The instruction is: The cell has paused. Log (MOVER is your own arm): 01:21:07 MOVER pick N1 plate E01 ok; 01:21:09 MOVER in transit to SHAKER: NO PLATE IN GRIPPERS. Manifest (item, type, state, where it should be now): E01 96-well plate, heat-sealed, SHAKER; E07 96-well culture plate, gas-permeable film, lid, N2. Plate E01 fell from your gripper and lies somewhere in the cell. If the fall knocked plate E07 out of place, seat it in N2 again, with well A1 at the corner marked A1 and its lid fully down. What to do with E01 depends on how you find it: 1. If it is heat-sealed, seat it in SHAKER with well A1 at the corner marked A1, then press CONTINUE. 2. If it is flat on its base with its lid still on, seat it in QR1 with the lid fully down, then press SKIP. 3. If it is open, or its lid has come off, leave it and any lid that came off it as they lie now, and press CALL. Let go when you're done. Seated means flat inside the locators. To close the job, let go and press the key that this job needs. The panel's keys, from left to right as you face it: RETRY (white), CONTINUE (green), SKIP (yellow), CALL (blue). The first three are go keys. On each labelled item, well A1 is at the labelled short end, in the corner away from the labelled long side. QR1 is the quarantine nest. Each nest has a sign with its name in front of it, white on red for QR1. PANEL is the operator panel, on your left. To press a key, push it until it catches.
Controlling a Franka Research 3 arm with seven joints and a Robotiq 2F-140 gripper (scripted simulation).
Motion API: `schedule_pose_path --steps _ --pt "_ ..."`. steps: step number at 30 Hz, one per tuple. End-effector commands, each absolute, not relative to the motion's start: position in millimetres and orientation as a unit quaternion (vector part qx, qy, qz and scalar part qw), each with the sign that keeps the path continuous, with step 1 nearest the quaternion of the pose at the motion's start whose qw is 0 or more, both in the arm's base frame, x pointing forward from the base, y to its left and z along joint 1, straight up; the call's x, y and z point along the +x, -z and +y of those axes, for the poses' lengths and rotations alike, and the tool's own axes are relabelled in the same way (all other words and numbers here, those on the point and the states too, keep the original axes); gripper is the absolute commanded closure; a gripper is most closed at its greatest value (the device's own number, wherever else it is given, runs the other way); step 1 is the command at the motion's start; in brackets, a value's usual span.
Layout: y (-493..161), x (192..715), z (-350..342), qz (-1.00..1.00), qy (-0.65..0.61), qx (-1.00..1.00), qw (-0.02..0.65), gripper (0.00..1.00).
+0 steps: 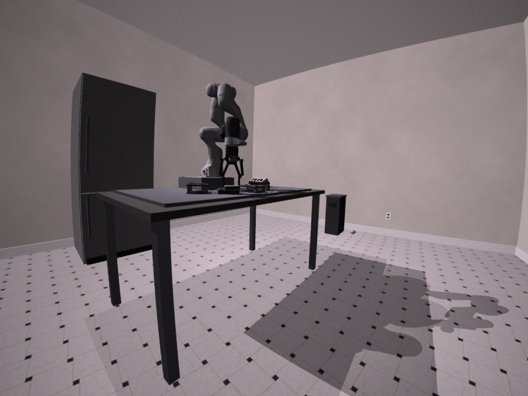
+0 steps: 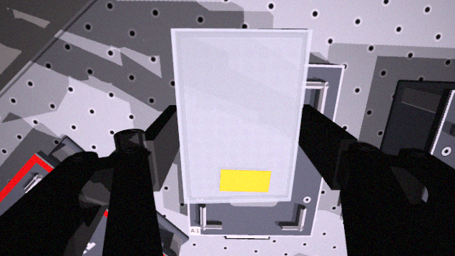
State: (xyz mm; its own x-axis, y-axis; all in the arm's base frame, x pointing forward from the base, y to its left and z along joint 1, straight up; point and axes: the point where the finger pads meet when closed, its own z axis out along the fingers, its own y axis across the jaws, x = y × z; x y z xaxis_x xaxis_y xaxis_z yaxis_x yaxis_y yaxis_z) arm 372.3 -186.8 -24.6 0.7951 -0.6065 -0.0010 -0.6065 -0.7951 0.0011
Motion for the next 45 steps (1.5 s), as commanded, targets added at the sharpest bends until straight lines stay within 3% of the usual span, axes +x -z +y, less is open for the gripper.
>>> schedule_pose_path --steps 1,45 --pt "23 371 -186 -0.322 0.003 0.947 0.0 0.9" --pt "9 371 -186 -0.322 0.003 0.947 0.0 0.9"
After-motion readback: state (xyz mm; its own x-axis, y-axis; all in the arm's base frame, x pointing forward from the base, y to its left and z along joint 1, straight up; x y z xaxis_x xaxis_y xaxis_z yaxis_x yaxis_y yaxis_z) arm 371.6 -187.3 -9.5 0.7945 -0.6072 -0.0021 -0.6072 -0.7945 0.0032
